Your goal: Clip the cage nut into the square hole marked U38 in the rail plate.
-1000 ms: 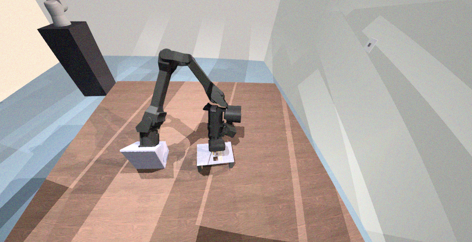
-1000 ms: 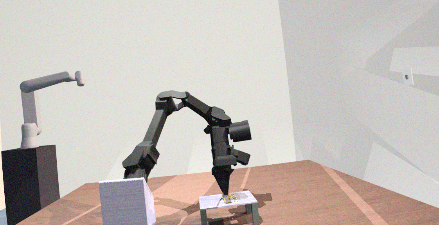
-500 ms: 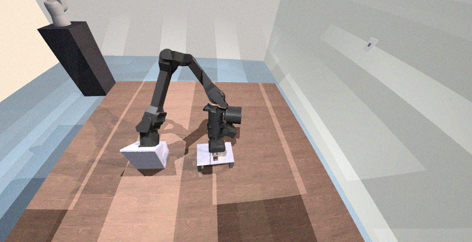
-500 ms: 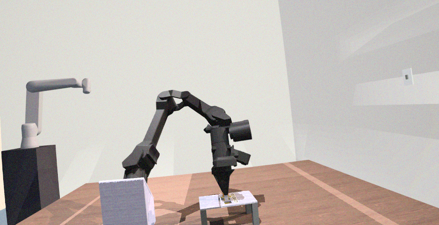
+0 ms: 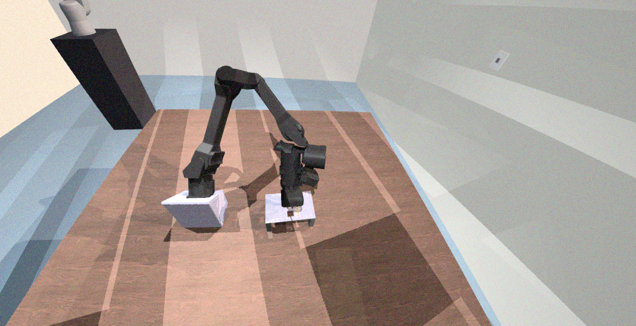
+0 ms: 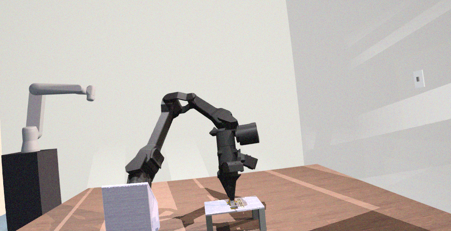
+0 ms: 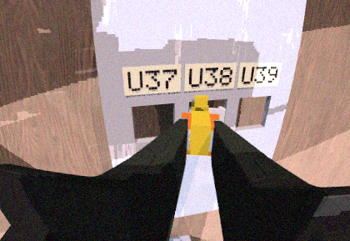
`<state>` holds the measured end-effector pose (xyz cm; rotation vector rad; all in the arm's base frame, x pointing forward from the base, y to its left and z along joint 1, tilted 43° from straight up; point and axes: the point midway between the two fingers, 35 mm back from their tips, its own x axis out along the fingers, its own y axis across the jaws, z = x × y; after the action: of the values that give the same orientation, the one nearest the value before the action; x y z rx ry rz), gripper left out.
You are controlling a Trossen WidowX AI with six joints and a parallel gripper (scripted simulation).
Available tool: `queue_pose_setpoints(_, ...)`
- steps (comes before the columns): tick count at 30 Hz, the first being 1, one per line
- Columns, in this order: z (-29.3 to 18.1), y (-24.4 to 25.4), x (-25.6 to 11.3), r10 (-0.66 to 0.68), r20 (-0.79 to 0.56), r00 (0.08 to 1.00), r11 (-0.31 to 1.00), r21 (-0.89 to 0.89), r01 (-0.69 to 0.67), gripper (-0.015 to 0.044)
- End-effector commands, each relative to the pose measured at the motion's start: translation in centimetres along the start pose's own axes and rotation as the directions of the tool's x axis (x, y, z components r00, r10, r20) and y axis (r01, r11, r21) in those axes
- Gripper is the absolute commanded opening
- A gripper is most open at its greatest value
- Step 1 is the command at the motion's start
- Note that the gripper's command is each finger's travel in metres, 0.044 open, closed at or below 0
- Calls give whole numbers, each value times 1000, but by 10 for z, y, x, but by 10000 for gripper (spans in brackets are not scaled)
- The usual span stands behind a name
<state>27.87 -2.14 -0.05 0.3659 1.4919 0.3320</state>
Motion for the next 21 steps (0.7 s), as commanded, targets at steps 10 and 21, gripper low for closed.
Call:
queue_pose_setpoints(10,2,-3,-2,27,6,1000,1000,-2,-27,32)
queue_pose_setpoints(21,2,-4,-2,49,6,999,999,-3,-49,32)
